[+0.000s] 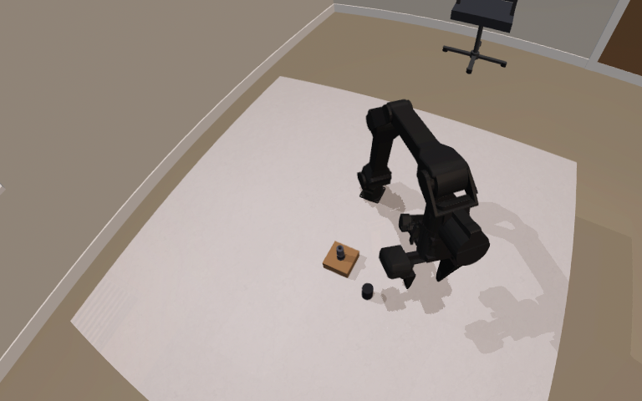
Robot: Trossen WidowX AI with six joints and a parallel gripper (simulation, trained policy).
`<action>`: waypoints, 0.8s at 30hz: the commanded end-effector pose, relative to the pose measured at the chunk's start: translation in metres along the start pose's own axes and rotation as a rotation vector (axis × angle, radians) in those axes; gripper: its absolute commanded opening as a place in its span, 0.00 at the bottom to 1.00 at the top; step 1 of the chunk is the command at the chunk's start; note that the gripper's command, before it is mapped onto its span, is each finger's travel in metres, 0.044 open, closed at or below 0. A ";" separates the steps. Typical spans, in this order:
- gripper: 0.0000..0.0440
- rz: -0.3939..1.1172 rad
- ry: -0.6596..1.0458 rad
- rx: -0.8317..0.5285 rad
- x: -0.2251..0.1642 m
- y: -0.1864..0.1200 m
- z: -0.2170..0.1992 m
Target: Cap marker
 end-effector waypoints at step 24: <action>0.74 -0.201 0.139 -0.123 0.033 0.051 0.035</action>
Point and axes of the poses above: the point midway between the two fingers, 35 mm back from their tips, its own y axis out along the fingers, its own z axis across the jaws, x = y × z, the point moved 2 cm from there along -y, back along the fingers, and after that the axes turned 10 degrees about -y, right-handed, at the moved point
